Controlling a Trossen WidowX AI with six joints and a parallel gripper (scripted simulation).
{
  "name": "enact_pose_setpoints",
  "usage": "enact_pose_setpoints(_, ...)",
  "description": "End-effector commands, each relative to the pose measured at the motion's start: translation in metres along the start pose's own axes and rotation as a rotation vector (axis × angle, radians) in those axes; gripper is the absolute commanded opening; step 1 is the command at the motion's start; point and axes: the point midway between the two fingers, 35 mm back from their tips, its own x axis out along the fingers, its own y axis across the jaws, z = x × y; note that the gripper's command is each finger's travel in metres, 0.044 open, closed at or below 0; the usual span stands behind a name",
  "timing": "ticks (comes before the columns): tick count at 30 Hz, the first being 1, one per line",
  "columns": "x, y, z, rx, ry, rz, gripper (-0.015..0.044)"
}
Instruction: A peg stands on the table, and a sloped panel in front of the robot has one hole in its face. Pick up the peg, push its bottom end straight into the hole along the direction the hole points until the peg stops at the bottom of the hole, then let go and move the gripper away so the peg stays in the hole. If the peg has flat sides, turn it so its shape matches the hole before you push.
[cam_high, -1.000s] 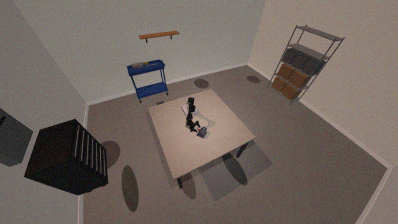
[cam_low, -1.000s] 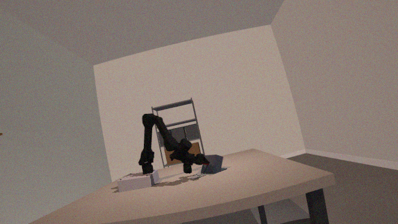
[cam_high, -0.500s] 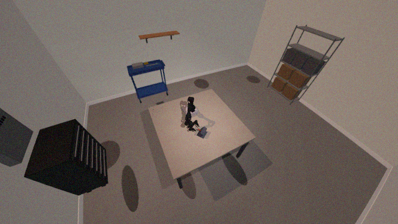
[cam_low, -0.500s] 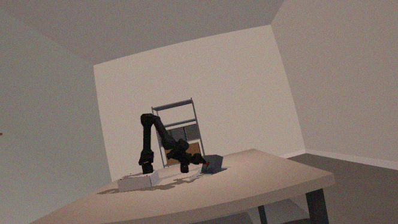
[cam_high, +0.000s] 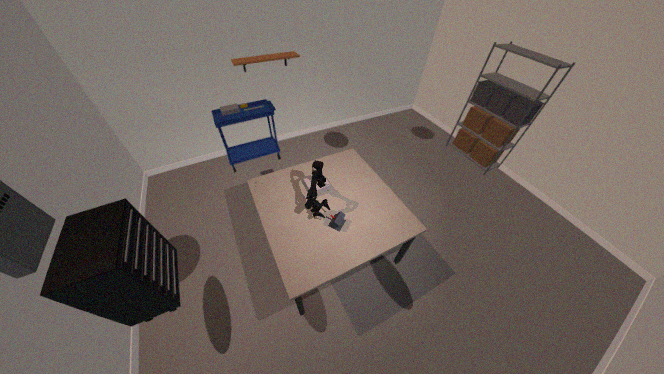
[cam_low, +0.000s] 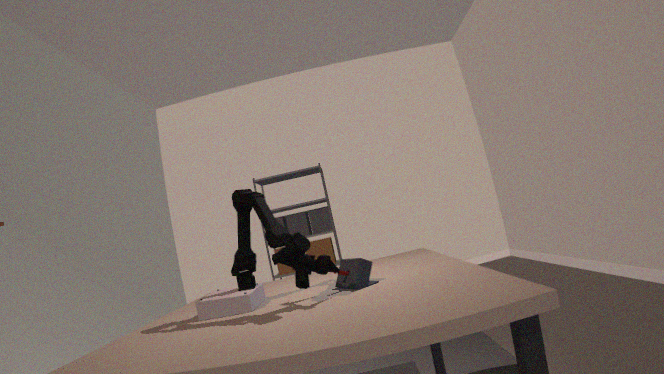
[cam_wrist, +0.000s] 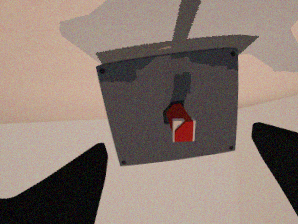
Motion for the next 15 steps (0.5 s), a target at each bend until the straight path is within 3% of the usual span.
enact_pose_setpoints(1, -0.008, 0.001, -0.002, -0.010, 0.006, 0.004, 0.0440)
enact_pose_setpoints(15, -0.028, 0.001, 0.002, -0.005, 0.011, 0.005, 0.0440)
